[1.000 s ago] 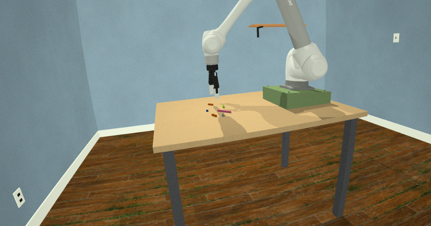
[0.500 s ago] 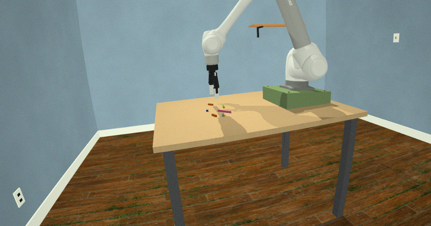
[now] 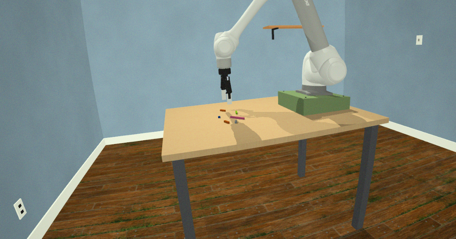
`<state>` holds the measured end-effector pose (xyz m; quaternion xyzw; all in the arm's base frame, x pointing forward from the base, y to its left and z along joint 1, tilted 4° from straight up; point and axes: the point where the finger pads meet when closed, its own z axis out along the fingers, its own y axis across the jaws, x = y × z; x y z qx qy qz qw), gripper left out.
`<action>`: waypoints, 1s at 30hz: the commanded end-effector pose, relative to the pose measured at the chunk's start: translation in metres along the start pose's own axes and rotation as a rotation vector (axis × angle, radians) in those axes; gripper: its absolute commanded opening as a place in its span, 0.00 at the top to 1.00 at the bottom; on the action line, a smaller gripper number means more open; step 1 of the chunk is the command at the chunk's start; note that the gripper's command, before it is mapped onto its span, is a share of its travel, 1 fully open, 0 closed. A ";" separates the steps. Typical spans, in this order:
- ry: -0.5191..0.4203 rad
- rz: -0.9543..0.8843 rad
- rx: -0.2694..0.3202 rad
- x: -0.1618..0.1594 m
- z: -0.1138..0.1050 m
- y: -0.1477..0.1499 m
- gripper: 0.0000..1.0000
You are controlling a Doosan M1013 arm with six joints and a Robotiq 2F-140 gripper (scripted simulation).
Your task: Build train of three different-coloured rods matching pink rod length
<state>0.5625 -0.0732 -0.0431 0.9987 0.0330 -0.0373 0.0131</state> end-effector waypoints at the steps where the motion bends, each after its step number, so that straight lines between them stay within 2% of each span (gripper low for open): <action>1: 0.004 0.002 0.003 0.004 -0.002 0.003 0.00; 30: 0.004 0.020 0.003 0.004 -0.002 0.003 0.00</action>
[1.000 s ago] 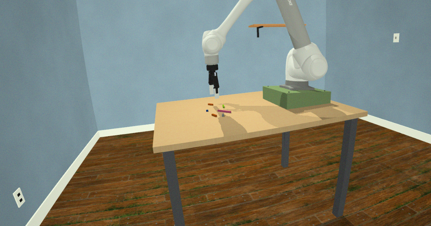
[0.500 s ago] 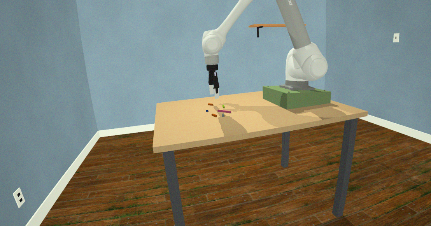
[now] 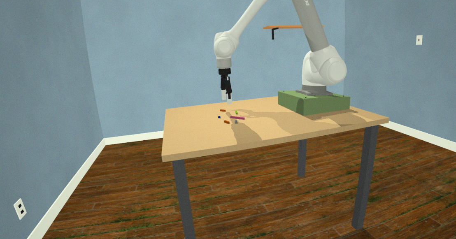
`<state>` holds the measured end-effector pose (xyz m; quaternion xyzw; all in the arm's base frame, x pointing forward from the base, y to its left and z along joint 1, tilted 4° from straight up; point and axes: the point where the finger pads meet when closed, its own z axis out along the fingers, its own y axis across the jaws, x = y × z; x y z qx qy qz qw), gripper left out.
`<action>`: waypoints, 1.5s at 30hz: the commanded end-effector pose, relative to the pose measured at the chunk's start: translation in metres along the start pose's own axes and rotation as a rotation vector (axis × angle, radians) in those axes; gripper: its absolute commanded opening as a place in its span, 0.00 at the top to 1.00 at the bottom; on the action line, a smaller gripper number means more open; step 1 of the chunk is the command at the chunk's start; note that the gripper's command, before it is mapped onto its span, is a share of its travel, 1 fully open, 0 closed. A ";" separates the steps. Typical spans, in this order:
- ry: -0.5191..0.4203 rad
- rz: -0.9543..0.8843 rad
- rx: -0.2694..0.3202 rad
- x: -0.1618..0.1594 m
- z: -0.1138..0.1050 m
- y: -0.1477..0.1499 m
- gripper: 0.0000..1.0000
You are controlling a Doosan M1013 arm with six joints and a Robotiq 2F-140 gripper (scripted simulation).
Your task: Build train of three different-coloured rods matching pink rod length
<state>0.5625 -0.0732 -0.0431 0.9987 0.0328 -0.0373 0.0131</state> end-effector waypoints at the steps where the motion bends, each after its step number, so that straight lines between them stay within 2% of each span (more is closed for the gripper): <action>1: 0.004 0.030 0.003 0.005 -0.002 0.002 0.00; 9: 0.004 0.161 0.003 0.007 -0.003 -0.001 0.00; 20: 0.003 0.600 0.004 0.016 -0.005 -0.011 0.00; 22: 0.003 0.600 0.004 0.016 -0.005 -0.011 0.00; 24: 0.003 0.723 0.004 0.018 -0.006 -0.014 0.00; 37: 0.002 1.228 0.005 0.027 -0.009 -0.026 0.00; 39: 0.002 1.228 0.005 0.027 -0.009 -0.026 0.00; 40: 0.002 1.321 0.005 0.029 -0.009 -0.028 0.00; 45: 0.001 1.510 0.006 0.033 -0.011 -0.033 0.00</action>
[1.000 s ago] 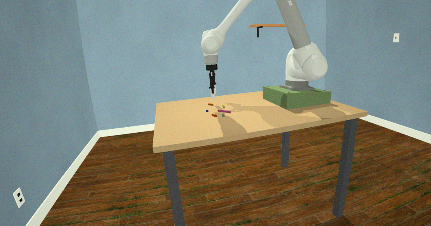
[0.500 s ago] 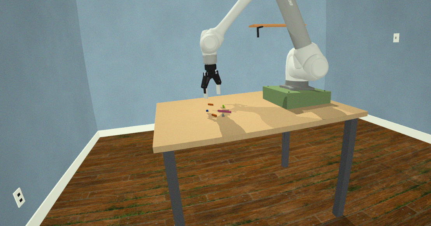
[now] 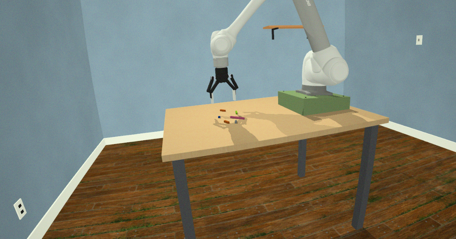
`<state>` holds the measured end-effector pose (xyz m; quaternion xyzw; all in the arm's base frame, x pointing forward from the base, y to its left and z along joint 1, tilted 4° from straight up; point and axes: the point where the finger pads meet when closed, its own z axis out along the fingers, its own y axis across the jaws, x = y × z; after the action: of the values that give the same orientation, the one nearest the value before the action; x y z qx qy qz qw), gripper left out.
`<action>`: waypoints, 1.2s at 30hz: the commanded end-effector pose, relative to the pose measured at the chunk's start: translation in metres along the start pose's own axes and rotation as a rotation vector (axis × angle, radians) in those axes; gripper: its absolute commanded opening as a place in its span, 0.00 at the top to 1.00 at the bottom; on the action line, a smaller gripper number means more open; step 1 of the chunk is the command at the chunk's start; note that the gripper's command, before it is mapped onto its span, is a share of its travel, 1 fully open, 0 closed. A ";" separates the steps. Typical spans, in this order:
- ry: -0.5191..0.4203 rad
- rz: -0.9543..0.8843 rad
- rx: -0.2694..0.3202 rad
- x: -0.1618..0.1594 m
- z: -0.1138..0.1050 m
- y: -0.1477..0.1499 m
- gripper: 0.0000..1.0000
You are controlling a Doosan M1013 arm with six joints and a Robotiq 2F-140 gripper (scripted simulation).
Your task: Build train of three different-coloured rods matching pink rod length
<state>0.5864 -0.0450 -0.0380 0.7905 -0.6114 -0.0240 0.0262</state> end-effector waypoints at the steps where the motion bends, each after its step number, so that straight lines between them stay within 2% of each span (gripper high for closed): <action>1: 0.013 0.167 -0.002 -0.006 -0.003 -0.009 0.00; 9: 0.014 0.479 0.000 -0.012 -0.005 -0.016 0.00; 11: 0.014 0.479 0.000 -0.012 -0.005 -0.016 0.00; 12: 0.014 0.577 0.001 -0.014 -0.005 -0.018 0.00; 26: 0.013 1.113 0.005 -0.027 -0.008 -0.030 0.00; 28: 0.013 1.113 0.005 -0.027 -0.008 -0.030 0.00; 29: 0.013 1.210 0.005 -0.029 -0.008 -0.032 0.00; 36: 0.013 1.474 0.007 -0.035 -0.010 -0.038 0.00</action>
<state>0.6083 -0.0091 -0.0328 0.2371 -0.9708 -0.0021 0.0359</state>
